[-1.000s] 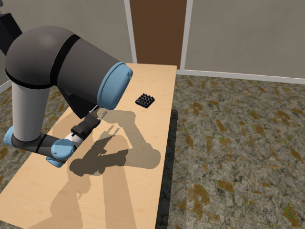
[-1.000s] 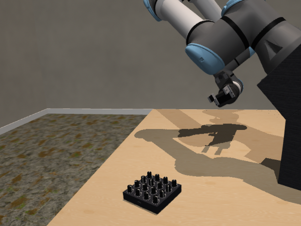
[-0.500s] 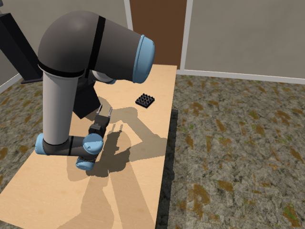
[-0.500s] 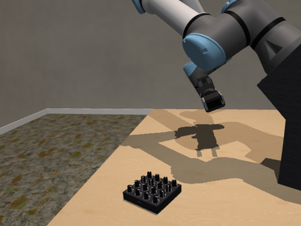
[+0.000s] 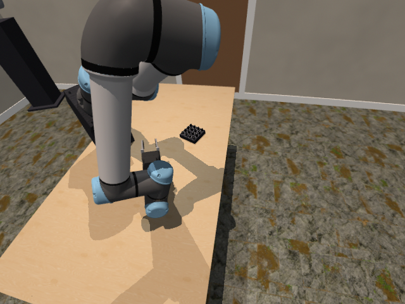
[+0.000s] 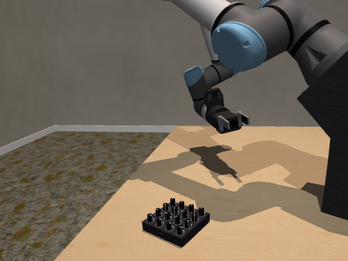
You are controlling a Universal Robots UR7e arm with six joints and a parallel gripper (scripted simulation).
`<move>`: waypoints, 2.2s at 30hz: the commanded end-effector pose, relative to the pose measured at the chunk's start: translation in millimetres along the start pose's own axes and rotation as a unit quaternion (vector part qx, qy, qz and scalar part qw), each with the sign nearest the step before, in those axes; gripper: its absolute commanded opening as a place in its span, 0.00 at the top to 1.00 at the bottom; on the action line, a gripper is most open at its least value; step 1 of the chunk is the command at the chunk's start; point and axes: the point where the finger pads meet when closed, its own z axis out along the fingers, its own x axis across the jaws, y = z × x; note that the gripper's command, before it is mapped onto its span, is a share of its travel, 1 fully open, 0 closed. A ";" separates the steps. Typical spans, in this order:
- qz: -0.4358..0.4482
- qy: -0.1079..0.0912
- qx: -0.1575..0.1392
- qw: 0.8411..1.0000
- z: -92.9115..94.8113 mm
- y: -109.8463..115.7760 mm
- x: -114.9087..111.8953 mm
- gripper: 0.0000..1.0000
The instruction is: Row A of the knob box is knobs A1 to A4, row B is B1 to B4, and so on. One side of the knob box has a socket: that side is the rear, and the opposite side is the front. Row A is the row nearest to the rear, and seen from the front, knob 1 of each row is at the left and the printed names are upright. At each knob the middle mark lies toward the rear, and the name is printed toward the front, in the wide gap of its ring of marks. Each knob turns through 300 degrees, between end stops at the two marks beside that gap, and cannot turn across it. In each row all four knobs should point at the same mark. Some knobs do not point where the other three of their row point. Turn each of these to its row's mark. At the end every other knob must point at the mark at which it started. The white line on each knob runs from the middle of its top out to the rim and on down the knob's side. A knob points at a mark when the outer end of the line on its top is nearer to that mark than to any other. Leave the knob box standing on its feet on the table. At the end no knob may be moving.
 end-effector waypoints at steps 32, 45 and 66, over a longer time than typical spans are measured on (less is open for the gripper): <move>-0.335 -0.283 -0.179 0.880 12.4 -38.2 149.6 0.00; -0.466 -0.338 -0.250 0.778 28.5 -93.0 223.4 0.00; -0.267 -0.274 -0.418 0.824 89.8 -14.4 243.0 0.00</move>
